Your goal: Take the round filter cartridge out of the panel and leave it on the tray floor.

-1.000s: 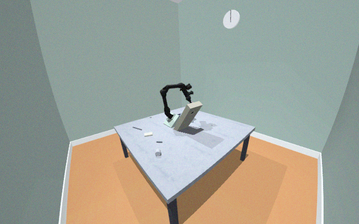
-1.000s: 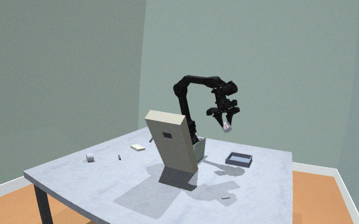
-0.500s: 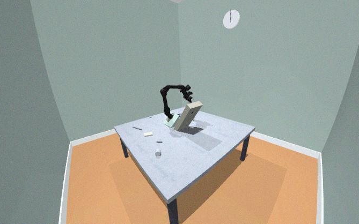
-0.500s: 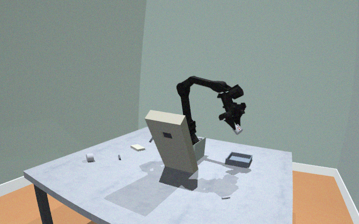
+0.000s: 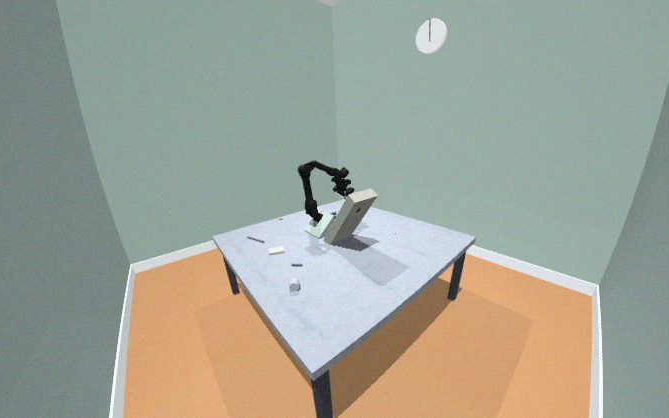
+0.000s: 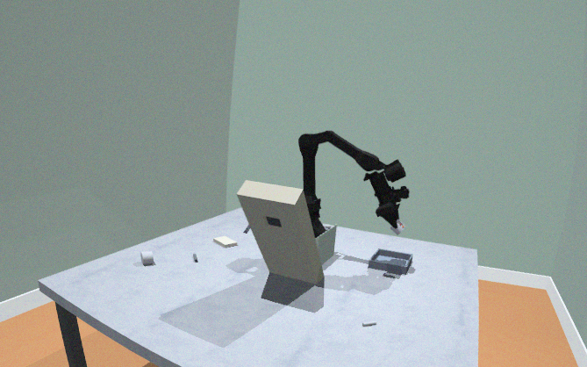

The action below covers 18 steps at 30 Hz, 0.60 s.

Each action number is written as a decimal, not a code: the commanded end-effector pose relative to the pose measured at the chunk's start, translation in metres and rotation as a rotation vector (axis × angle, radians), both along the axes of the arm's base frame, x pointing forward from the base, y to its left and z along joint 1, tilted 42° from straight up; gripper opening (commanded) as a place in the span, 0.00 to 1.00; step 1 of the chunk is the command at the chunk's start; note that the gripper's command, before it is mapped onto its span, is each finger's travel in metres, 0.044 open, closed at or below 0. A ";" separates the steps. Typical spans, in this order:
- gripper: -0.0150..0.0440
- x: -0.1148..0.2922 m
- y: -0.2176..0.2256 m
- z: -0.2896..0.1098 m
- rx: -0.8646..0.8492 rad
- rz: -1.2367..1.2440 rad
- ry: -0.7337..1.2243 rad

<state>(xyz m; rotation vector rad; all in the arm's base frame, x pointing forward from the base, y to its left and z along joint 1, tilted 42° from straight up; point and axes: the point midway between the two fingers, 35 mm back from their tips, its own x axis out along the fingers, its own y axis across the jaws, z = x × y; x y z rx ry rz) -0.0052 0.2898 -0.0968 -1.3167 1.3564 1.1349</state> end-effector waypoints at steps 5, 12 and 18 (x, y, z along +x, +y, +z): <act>0.25 -0.045 -0.033 -0.026 -0.008 0.140 0.125; 0.25 -0.059 -0.048 -0.037 -0.011 0.185 0.164; 0.25 -0.060 -0.068 -0.064 -0.011 0.185 0.165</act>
